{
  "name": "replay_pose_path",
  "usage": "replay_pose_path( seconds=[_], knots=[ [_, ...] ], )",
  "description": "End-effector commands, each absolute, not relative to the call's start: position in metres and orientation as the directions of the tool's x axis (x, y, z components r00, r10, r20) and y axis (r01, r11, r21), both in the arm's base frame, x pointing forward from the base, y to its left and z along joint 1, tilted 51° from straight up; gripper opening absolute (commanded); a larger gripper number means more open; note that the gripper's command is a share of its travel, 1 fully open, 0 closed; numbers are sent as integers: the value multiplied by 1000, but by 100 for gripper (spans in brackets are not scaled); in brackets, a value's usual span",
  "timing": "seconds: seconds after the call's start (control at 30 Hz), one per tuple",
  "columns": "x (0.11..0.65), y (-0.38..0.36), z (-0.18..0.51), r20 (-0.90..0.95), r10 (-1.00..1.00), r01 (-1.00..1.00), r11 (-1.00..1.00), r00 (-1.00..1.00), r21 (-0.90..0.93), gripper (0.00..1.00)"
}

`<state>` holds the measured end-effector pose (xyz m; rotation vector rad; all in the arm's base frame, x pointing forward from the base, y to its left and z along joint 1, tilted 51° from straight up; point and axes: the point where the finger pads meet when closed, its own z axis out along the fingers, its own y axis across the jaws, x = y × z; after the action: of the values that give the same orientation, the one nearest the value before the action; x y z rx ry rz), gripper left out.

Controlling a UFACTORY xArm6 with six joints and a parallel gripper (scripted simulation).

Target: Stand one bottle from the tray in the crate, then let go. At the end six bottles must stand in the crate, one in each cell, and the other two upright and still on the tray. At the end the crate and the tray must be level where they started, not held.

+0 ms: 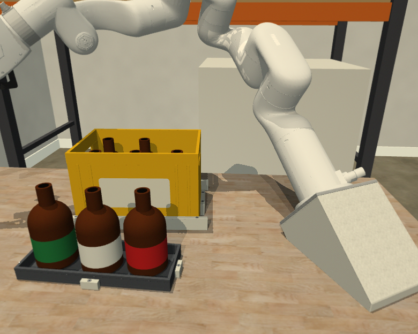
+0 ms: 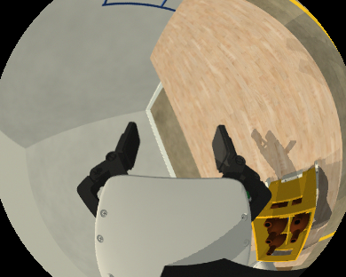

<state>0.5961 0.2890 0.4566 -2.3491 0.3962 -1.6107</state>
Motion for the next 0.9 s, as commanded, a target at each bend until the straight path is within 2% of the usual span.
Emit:
replay_pose_path(
  seconds=[0.0, 0.63, 0.87],
  knots=[
    [596, 290, 458, 863, -369, -71, -927, 345, -368, 100],
    [594, 289, 458, 863, -370, -79, -927, 345, -366, 100],
    [559, 266, 446, 853, -383, -225, -921, 355, -319, 100]
  ],
)
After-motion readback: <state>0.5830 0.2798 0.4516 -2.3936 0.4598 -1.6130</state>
